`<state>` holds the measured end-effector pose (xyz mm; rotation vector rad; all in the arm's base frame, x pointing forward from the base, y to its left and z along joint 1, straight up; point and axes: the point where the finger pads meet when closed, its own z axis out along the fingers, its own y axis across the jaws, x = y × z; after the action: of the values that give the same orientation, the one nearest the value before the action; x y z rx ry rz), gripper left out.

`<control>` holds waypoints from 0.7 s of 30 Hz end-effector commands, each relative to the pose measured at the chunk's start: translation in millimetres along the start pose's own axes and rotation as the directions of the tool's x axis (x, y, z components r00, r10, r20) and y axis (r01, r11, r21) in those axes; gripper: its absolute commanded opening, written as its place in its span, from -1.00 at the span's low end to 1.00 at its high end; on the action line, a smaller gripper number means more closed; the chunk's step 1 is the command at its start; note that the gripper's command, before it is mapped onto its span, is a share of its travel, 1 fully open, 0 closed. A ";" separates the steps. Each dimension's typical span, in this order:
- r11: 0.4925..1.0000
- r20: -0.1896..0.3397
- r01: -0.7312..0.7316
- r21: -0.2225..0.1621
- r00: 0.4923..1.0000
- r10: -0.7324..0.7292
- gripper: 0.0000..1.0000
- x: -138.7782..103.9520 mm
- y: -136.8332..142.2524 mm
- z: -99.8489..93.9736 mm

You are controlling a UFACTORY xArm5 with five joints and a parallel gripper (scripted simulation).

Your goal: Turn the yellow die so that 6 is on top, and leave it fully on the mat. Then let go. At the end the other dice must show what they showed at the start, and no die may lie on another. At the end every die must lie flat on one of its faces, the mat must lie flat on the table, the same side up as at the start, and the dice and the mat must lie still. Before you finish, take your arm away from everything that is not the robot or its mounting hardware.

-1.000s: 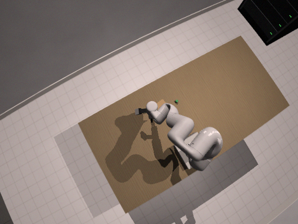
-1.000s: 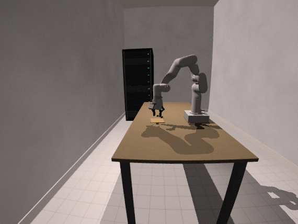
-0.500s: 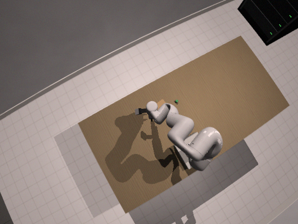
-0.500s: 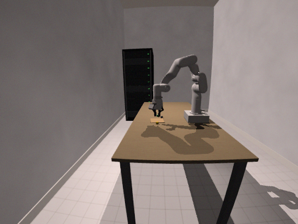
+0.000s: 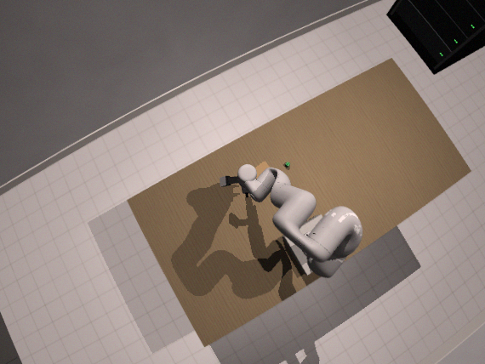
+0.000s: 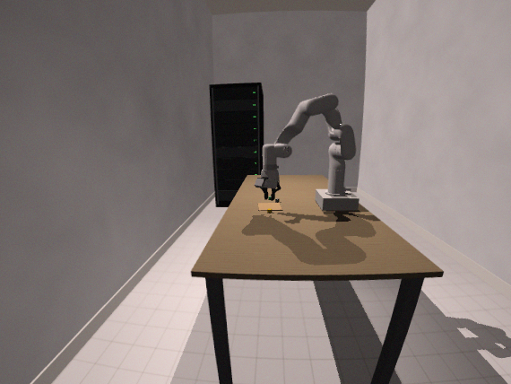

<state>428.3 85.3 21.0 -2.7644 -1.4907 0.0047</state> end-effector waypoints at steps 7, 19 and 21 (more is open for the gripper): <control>1.000 -0.003 0.000 -0.003 1.000 0.000 -0.28 1.0 0.9 -0.2; 1.000 -0.003 0.000 -0.003 1.000 0.000 -0.28 1.0 0.7 7.3; 1.000 -0.003 0.000 -0.003 1.000 0.000 -0.28 1.1 0.7 9.8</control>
<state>428.2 85.5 14.2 -2.7647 -1.4903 0.0041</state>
